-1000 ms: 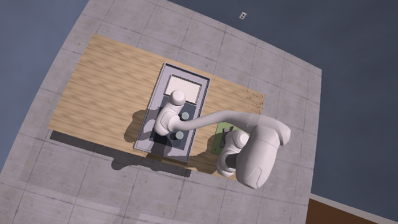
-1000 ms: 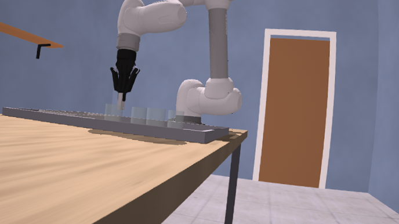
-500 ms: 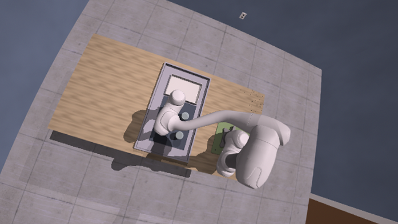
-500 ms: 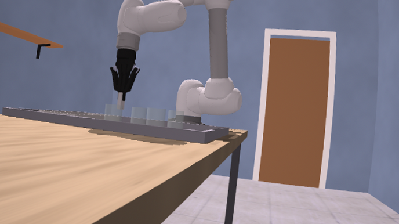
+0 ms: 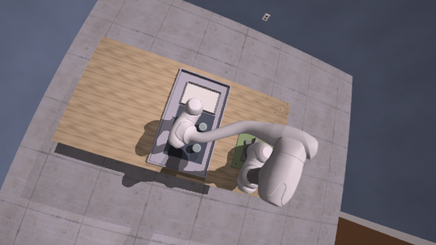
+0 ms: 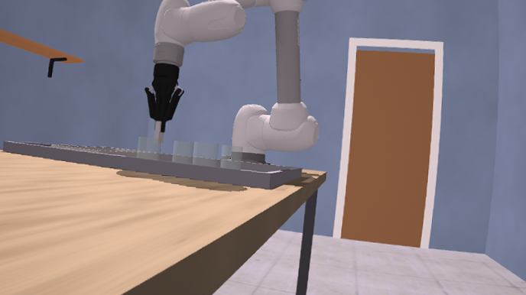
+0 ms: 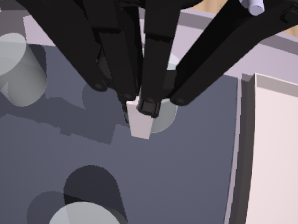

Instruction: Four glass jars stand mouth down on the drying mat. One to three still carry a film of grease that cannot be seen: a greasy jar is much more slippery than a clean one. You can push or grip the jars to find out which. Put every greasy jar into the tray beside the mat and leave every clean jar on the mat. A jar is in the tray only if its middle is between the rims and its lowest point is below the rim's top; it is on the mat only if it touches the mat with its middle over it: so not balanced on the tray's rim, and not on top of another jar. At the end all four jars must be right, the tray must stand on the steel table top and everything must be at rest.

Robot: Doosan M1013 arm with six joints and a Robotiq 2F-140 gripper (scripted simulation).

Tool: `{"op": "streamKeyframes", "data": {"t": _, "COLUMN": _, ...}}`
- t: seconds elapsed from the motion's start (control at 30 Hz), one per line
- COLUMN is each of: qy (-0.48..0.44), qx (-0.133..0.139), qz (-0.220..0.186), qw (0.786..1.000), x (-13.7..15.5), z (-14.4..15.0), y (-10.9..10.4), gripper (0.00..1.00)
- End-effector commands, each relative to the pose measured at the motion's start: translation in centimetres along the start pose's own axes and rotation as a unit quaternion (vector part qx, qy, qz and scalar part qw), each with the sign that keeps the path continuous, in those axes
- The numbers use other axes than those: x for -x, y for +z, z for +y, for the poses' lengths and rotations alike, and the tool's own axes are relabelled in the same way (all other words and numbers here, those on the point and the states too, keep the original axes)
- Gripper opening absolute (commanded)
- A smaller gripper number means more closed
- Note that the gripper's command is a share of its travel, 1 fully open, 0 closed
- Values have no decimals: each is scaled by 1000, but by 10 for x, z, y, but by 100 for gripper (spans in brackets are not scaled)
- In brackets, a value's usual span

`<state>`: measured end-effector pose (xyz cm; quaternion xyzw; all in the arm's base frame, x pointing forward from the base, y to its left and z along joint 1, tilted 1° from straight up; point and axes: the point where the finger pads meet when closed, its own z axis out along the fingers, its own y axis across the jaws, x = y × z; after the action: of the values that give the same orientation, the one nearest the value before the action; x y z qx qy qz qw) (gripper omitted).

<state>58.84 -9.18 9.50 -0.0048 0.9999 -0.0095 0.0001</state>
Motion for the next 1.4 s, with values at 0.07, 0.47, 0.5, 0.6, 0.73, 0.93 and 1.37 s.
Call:
{"op": "streamKeyframes", "data": {"t": 0.07, "qy": 1, "qx": 2, "qz": 0, "qw": 1000, "x": 5, "z": 2, "y": -2, "gripper": 0}}
{"op": "streamKeyframes", "data": {"t": 0.47, "qy": 1, "qx": 2, "qz": 0, "qw": 1000, "x": -8, "z": 2, "y": 1, "gripper": 0}}
{"op": "streamKeyframes", "data": {"t": 0.5, "qy": 1, "qx": 2, "qz": 0, "qw": 1000, "x": -10, "z": 2, "y": 1, "gripper": 0}}
{"op": "streamKeyframes", "data": {"t": 0.6, "qy": 1, "qx": 2, "qz": 0, "qw": 1000, "x": -18, "z": 2, "y": 3, "gripper": 0}}
{"op": "streamKeyframes", "data": {"t": 0.73, "qy": 1, "qx": 2, "qz": 0, "qw": 1000, "x": -23, "z": 2, "y": 4, "gripper": 0}}
{"op": "streamKeyframes", "data": {"t": 0.93, "qy": 1, "qx": 2, "qz": 0, "qw": 1000, "x": -28, "z": 2, "y": 5, "gripper": 0}}
{"op": "streamKeyframes", "data": {"t": 1.37, "qy": 1, "qx": 2, "qz": 0, "qw": 1000, "x": -28, "z": 2, "y": 5, "gripper": 0}}
